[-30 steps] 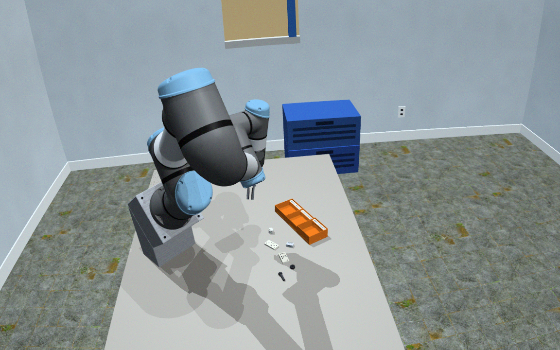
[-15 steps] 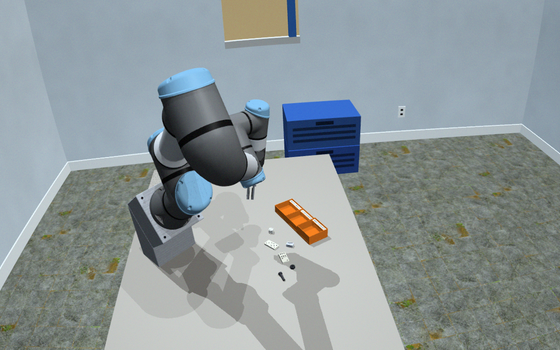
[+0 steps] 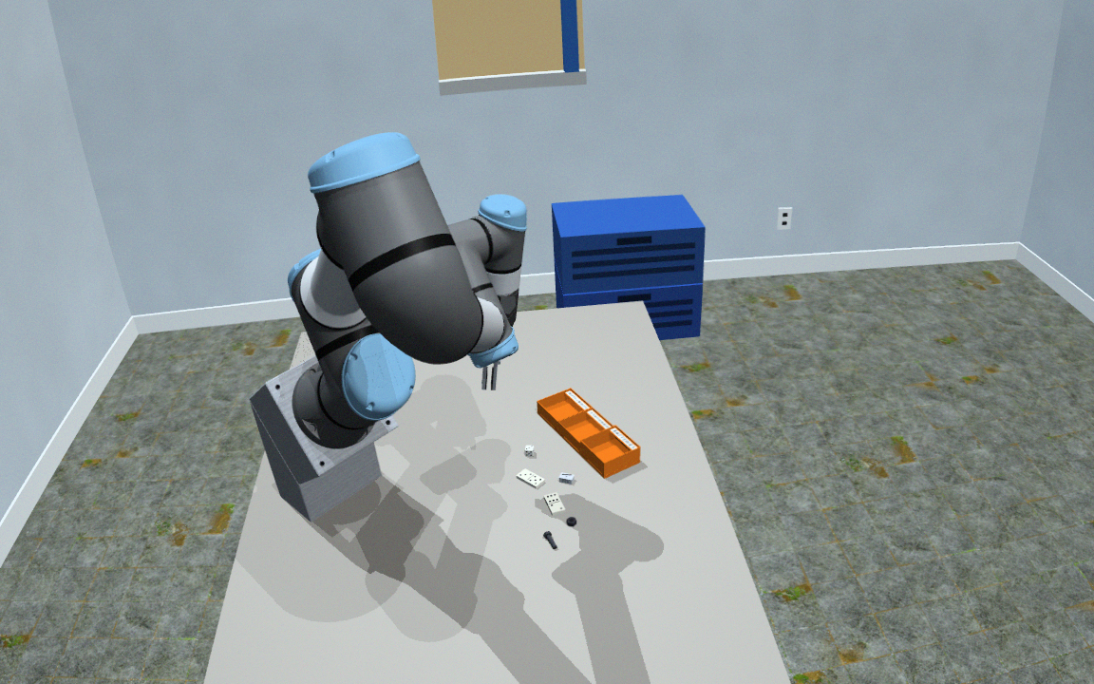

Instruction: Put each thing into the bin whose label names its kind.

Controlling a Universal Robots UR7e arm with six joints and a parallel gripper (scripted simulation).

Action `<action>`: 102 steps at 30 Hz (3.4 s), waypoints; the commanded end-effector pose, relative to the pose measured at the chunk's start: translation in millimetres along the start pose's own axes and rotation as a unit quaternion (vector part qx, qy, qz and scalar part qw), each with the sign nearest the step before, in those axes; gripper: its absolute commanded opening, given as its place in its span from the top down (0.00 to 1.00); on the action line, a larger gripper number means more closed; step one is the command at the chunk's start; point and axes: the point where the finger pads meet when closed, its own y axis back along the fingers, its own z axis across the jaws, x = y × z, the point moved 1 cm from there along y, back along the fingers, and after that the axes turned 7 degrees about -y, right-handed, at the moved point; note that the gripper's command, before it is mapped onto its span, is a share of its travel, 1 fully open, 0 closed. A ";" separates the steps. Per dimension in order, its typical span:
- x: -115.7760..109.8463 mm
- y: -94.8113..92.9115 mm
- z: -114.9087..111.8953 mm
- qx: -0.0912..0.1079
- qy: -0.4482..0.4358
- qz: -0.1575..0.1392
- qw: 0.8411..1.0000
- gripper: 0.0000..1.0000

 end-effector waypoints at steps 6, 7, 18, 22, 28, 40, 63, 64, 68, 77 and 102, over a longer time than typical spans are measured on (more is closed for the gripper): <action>20.5 5.9 -42.1 0.009 -0.078 -0.004 0.997 0.69; 20.5 5.9 -42.1 0.009 -0.078 -0.004 0.997 0.69; 20.5 5.9 -42.1 0.009 -0.078 -0.004 0.997 0.69; 20.5 5.9 -42.1 0.009 -0.078 -0.004 0.997 0.69; 20.5 5.9 -42.1 0.009 -0.078 -0.004 0.997 0.69; 20.5 5.9 -42.1 0.009 -0.078 -0.004 0.997 0.69; 20.5 5.9 -42.1 0.009 -0.078 -0.004 0.997 0.69; 20.5 5.9 -42.1 0.009 -0.078 -0.004 0.997 0.69; 20.5 5.9 -42.1 0.009 -0.078 -0.004 0.997 0.69; 9.1 -6.6 -47.7 0.007 -0.083 -0.004 0.996 0.69; -6.9 -37.6 -112.6 0.013 -0.222 -0.007 0.975 0.69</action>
